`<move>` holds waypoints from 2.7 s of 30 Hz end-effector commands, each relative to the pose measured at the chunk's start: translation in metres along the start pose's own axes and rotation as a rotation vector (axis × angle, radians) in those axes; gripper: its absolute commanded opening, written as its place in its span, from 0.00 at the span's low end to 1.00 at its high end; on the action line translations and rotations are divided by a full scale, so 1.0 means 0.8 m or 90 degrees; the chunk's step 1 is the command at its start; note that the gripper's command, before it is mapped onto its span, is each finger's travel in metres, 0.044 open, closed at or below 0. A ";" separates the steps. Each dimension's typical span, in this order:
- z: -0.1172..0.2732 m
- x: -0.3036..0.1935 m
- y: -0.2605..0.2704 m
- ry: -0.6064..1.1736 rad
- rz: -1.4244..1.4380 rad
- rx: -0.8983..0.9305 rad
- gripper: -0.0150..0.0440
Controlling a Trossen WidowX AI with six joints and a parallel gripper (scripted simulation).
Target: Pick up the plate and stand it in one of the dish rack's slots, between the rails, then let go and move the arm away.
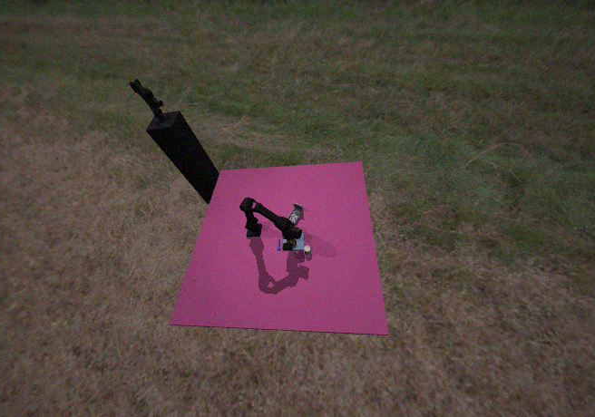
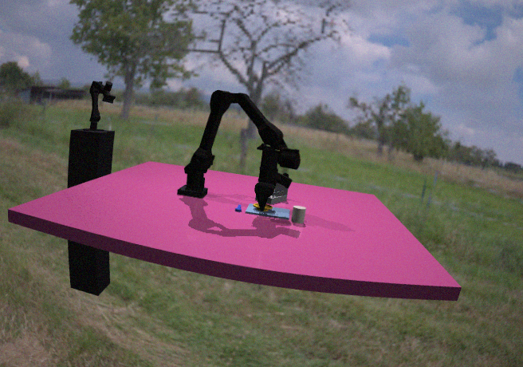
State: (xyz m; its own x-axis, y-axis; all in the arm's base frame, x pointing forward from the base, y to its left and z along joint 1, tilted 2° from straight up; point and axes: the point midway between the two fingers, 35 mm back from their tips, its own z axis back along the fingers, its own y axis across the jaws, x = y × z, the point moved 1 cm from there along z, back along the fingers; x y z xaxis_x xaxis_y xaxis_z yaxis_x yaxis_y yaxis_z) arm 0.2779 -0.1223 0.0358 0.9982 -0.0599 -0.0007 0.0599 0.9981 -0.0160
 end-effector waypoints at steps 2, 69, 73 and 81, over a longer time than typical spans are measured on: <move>-0.006 -0.001 0.000 0.002 -0.003 -0.001 0.91; 0.210 0.022 -0.010 0.001 -0.003 -0.002 0.25; 0.210 0.022 0.000 0.001 -0.017 -0.001 0.25; 0.211 0.004 0.105 0.002 -0.189 0.003 0.25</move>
State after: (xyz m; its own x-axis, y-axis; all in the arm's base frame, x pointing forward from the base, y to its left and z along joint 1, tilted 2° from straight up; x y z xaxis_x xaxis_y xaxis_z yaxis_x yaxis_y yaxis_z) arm 0.2946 -0.0760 0.2028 0.9747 -0.2237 -0.0011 0.2237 0.9745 -0.0167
